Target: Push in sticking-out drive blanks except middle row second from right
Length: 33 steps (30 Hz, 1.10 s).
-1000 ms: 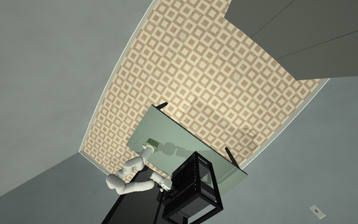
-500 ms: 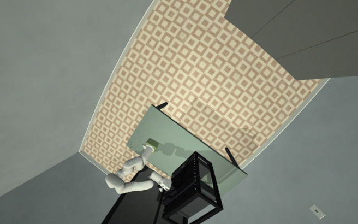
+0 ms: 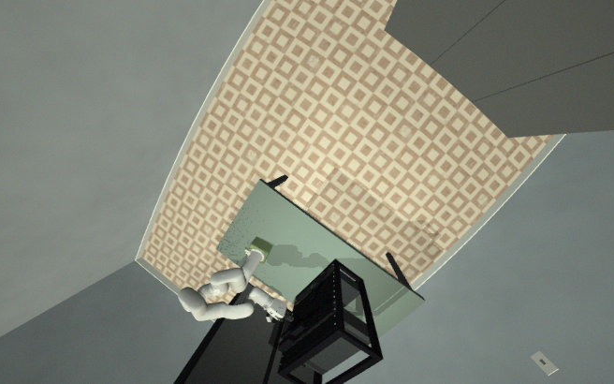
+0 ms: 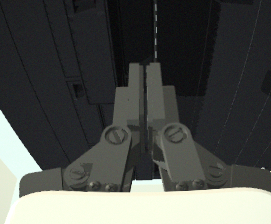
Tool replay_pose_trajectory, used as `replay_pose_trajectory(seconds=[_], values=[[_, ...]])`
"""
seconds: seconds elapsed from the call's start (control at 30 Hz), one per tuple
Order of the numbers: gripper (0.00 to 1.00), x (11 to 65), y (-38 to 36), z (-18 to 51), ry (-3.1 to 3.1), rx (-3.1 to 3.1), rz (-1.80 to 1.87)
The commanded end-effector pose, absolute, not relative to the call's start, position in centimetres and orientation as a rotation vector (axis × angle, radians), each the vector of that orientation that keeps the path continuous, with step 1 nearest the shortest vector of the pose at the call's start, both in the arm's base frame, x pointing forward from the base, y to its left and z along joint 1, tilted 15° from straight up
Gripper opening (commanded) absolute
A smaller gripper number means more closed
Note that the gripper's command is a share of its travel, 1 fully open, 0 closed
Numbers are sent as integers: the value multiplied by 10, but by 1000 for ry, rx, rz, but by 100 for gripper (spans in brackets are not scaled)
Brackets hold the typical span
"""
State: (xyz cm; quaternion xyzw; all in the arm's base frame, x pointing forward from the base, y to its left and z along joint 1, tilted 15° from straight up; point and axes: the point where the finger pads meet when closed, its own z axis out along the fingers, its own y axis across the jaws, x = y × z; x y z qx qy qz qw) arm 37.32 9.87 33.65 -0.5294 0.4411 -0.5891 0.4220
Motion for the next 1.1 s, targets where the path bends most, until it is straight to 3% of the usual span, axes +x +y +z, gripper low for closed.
replay_pose_trajectory(seconds=[0.0, 1.07], values=[[0, 347, 99, 340, 1113, -1322, -1484], [0, 344, 86, 344, 1113, -1322, -1484]])
